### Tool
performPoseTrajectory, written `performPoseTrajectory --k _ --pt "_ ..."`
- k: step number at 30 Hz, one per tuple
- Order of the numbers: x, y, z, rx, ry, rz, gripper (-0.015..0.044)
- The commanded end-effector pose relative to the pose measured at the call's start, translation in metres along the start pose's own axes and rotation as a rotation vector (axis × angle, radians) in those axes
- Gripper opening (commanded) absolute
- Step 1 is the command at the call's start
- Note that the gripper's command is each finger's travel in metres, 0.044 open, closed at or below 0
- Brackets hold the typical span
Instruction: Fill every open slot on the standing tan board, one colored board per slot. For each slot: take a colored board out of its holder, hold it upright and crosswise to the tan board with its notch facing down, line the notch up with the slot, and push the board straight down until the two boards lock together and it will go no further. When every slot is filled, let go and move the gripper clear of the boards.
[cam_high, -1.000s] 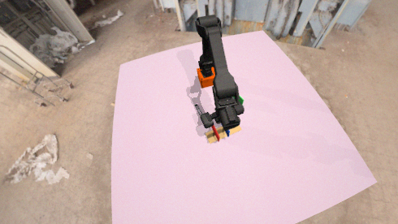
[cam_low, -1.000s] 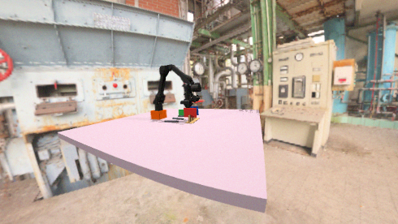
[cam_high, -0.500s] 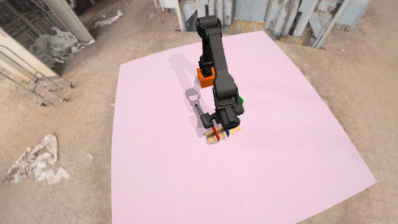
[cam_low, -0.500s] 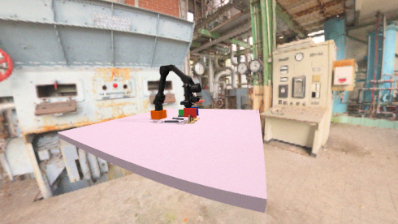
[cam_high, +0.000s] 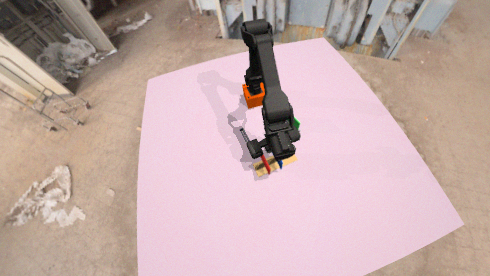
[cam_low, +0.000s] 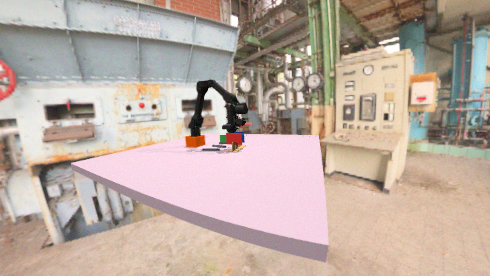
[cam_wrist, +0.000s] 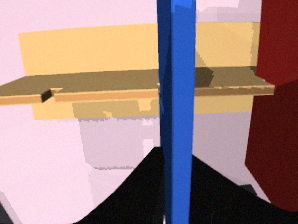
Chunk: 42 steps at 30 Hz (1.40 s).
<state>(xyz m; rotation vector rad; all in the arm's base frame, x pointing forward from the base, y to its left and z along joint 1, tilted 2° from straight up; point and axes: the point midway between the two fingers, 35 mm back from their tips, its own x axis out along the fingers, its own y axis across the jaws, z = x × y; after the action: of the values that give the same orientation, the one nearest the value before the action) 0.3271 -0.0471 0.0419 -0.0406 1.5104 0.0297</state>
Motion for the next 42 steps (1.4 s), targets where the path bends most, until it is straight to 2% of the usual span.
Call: performPoseTrajectory --k 1,35,41,42 --pt "-0.0010 0.0002 0.0010 -0.017 -0.002 0.000 0.0000" --pt "0.0006 0.0000 -0.0001 0.006 0.000 0.000 0.0000" --pt "0.0006 0.0000 -0.0001 0.006 0.000 0.000 0.0157" --pt "0.0006 0.0000 -0.0001 0.006 0.000 0.000 0.0161"
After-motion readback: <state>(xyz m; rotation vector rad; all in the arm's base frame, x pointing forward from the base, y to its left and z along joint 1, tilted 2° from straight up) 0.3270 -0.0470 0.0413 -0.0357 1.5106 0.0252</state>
